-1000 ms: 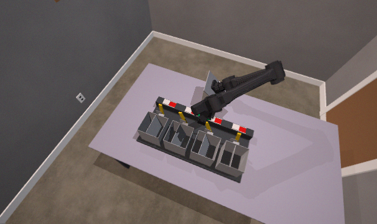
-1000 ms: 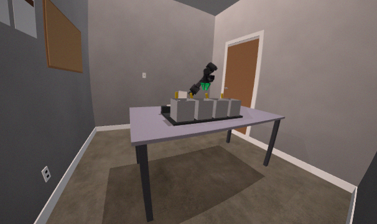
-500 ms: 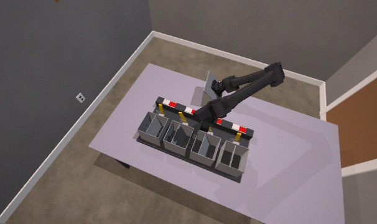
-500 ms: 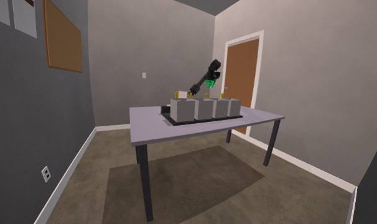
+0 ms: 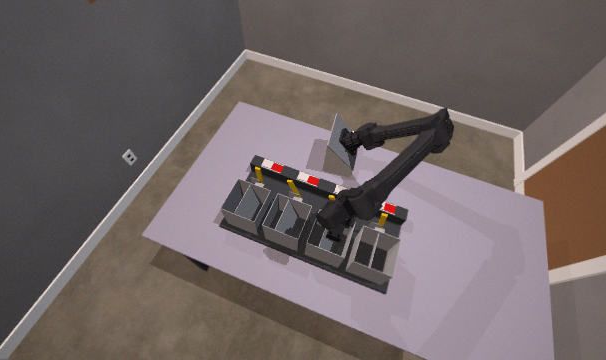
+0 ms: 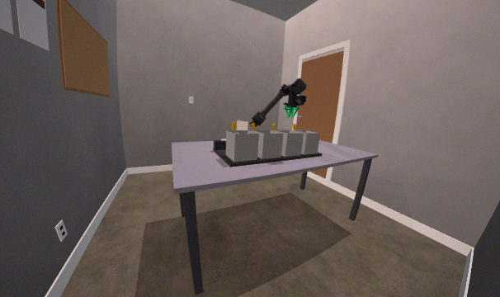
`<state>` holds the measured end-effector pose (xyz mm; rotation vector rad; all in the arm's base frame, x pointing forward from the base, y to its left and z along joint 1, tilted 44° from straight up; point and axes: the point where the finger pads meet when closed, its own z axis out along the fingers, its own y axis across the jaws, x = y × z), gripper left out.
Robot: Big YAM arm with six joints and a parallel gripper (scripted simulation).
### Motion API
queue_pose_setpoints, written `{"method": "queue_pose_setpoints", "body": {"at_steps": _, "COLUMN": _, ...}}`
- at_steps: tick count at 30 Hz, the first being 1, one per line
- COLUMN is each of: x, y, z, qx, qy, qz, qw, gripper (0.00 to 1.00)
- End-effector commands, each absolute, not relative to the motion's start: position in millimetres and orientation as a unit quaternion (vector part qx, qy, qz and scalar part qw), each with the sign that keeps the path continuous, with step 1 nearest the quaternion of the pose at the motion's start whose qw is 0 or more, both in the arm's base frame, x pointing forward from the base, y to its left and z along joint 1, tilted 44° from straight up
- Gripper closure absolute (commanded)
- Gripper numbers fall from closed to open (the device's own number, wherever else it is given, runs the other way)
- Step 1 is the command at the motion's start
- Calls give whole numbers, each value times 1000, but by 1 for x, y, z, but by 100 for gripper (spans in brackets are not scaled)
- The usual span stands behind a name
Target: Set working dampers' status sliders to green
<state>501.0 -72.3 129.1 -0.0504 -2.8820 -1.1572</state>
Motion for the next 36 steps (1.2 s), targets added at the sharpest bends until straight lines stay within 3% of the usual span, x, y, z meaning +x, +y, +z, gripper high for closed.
{"method": "queue_pose_setpoints", "body": {"at_steps": 1, "x": 494, "y": -84, "z": 121, "qx": -50, "qy": -924, "qz": -378, "qw": 36, "gripper": 64}}
{"method": "queue_pose_setpoints", "body": {"at_steps": 36, "x": 501, "y": -75, "z": 128, "qx": -34, "qy": -927, "qz": -373, "qw": 26, "gripper": 64}}
